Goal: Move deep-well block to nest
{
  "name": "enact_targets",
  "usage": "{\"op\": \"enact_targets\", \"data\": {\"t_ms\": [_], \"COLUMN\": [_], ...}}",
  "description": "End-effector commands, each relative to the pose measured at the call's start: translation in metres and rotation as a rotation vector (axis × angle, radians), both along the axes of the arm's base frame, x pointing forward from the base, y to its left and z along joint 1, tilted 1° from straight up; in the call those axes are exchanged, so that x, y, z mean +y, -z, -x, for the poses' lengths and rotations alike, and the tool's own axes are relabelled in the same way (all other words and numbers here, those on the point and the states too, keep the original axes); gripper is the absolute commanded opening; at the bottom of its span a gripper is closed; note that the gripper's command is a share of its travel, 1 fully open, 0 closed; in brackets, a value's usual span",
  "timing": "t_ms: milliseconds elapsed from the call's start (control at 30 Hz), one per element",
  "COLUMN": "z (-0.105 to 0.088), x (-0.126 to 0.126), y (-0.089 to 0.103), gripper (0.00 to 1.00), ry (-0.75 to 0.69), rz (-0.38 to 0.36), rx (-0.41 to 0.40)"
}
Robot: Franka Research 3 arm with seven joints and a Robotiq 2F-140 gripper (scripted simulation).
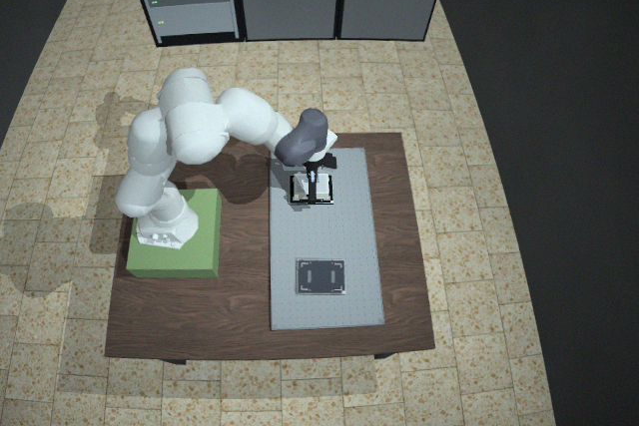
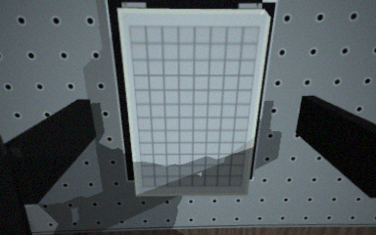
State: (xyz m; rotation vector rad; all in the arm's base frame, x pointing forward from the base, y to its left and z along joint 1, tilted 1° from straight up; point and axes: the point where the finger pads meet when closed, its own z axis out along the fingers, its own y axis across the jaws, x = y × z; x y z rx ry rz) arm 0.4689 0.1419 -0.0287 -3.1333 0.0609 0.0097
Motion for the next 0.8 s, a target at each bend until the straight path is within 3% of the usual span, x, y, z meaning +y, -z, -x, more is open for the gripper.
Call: {"op": "enact_targets", "data": {"t_ms": [0,200,767], "z": [-0.003,-0.003,-0.003], "x": [0.002,0.002,0.002], "y": [0.005,0.015,0.015], "gripper": [1.00,1.00,1.00], "ry": [0.017,0.017,0.017], "rz": [-0.003,-0.003,-0.003], "rx": [-0.009,-0.009,-0.009]}}
